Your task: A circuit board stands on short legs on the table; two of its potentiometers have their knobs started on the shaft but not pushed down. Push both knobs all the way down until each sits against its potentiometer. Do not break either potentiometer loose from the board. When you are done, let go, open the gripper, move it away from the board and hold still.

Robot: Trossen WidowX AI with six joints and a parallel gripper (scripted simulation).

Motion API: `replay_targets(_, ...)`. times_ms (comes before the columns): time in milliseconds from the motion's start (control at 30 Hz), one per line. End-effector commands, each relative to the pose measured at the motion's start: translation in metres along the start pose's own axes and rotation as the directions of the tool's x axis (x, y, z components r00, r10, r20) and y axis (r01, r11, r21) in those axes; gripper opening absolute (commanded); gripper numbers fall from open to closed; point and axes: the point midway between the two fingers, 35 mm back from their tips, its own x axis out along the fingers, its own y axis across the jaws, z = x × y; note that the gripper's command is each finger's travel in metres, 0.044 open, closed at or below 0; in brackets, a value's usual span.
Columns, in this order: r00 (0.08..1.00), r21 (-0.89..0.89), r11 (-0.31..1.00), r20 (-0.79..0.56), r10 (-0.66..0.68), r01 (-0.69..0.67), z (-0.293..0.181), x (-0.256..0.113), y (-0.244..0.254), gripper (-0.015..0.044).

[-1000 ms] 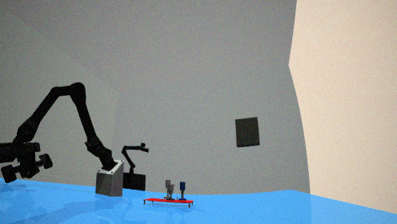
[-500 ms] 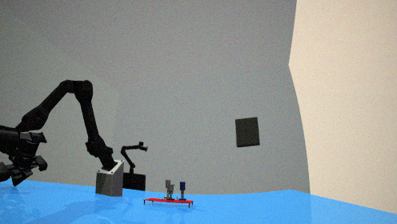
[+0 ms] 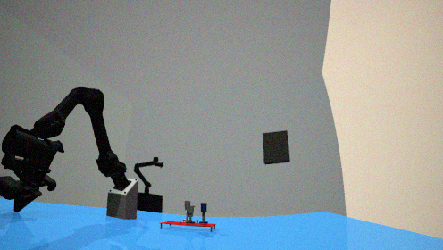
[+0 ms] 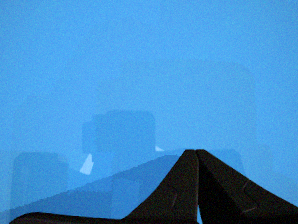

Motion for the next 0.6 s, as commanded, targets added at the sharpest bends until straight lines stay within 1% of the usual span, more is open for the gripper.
replay_targets(0,0.998,-0.057,0.997,-0.035,0.052,-0.054,-0.013,-0.009,0.010,0.0000)
replay_targets(233,0.990,-0.168,0.979,-0.105,0.097,-0.114,-0.045,-0.029,0.017,0.0000)
replay_targets(433,0.972,-0.333,0.925,-0.201,0.119,-0.182,-0.098,-0.055,0.032,0.0000)
replay_targets(567,0.953,-0.407,0.885,-0.282,0.113,-0.225,-0.143,-0.074,0.031,0.0000)
